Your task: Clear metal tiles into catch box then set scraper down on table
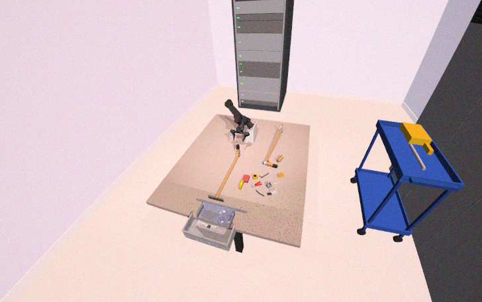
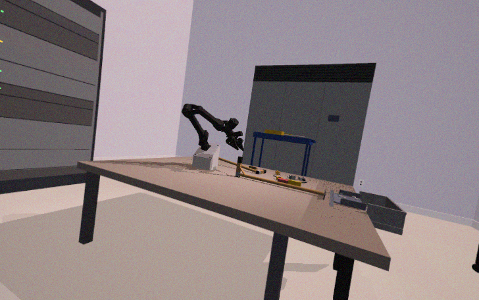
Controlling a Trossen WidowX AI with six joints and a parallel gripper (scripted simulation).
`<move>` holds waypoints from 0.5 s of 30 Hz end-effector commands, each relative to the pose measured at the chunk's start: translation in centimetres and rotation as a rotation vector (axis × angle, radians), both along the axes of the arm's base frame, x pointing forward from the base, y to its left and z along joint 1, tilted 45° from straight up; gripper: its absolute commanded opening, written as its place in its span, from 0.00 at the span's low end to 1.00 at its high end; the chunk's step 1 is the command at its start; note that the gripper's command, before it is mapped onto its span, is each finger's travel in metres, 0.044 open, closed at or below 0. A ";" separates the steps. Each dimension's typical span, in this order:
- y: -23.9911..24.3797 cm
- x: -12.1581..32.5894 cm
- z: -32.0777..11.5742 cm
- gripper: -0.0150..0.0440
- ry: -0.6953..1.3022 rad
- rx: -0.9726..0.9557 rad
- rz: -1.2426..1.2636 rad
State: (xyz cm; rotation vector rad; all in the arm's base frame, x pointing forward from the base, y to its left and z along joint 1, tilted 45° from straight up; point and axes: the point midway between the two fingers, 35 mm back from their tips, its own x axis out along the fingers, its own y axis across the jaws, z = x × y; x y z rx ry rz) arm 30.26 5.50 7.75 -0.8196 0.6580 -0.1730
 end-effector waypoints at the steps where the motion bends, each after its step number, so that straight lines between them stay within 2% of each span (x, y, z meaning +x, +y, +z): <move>1: 1.3 -0.1 1.2 1.00 -0.034 -0.004 0.038; 15: 5.8 -1.4 5.1 1.00 -0.144 0.000 0.172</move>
